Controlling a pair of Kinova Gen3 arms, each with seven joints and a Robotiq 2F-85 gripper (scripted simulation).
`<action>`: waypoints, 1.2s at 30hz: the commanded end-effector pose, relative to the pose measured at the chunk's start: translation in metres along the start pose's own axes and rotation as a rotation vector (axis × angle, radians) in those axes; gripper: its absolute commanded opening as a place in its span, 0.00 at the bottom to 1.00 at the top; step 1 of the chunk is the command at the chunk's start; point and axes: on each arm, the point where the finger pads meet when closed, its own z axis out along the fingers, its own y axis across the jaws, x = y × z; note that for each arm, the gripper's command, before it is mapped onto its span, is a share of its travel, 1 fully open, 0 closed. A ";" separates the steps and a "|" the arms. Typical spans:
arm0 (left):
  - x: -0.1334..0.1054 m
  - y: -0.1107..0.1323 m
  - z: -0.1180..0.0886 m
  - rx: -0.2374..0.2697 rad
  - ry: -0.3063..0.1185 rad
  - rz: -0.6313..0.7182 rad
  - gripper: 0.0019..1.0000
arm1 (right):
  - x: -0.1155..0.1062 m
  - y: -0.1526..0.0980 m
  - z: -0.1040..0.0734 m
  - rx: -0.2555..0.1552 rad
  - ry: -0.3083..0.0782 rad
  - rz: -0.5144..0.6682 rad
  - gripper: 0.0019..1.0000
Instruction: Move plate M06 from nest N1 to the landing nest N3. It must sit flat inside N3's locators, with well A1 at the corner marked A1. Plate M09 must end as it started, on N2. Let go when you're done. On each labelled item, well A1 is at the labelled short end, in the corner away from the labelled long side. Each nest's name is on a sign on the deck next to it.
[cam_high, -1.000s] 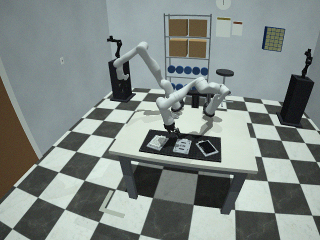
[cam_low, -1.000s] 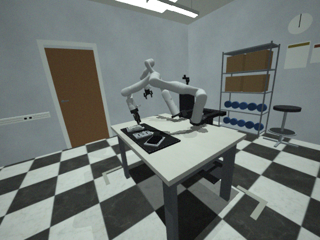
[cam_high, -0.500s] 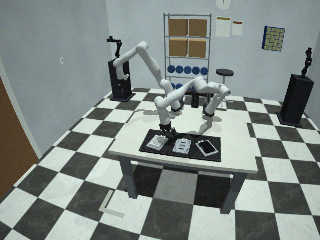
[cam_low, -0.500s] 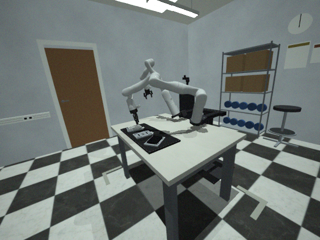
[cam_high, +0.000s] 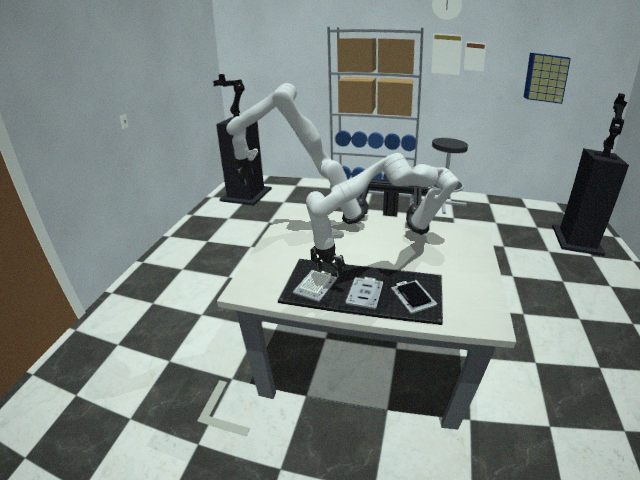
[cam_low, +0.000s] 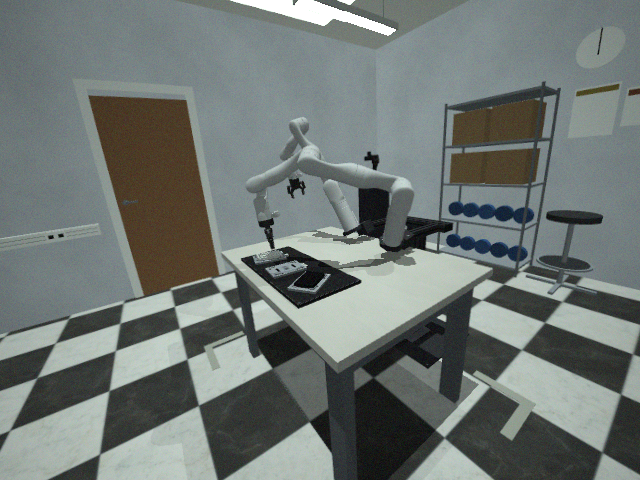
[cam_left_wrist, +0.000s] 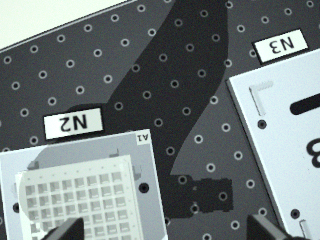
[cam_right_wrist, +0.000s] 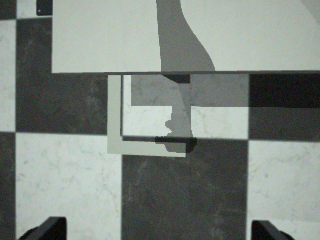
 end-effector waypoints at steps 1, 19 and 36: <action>-0.006 -0.011 0.001 0.006 -0.028 -0.025 1.00 | 0.001 -0.003 -0.001 0.001 -0.001 0.001 1.00; -0.026 -0.052 0.007 0.051 -0.131 -0.153 1.00 | 0.001 -0.003 -0.001 0.001 -0.001 0.001 1.00; -0.025 -0.053 0.007 0.056 -0.127 -0.147 1.00 | 0.001 -0.003 -0.001 0.001 -0.001 0.001 1.00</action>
